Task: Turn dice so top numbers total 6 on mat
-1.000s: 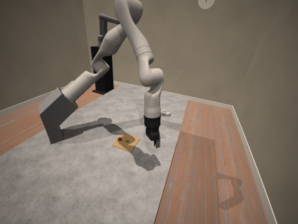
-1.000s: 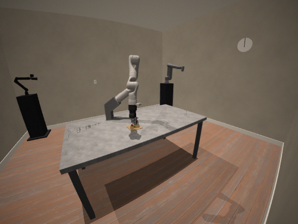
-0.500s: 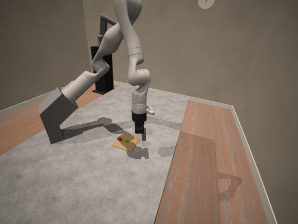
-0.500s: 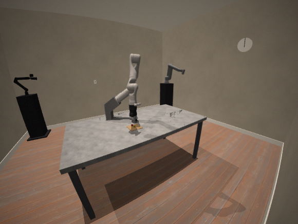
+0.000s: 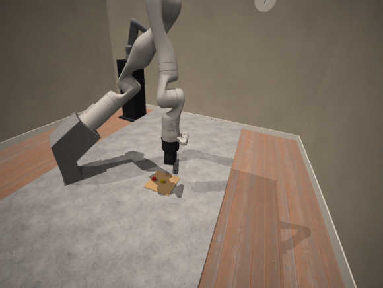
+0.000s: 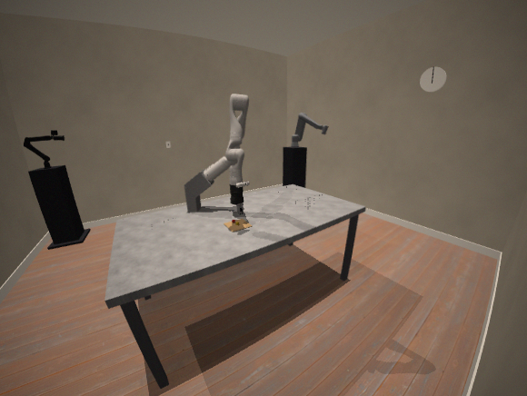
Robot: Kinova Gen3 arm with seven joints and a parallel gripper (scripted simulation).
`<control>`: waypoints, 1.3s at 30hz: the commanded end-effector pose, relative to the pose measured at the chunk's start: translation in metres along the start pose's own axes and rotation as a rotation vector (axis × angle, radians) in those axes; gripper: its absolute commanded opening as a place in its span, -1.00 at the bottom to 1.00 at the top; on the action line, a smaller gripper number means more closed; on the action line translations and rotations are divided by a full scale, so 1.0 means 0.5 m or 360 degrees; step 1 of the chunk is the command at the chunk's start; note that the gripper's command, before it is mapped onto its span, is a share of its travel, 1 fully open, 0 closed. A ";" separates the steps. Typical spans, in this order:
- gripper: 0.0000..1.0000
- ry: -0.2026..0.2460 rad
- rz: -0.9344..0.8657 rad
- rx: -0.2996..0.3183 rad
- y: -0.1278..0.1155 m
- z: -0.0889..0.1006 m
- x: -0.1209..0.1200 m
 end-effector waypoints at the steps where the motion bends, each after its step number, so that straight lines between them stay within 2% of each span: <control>1: -0.32 0.0001 -0.0021 -0.0003 -0.010 0.002 -0.003; 15: -0.32 0.0029 -0.0154 -0.0033 -0.054 -0.004 -0.032; 39: -0.32 0.0033 -0.0173 -0.0038 -0.060 -0.005 -0.037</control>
Point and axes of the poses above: the point where the finger pads meet when closed, its own z axis back along the fingers, its own x axis across the jaws, y = z × x, the point moved 5 cm from there along z, back along the fingers, and after that the axes turned 13 degrees about -z, right-handed, at the moved point
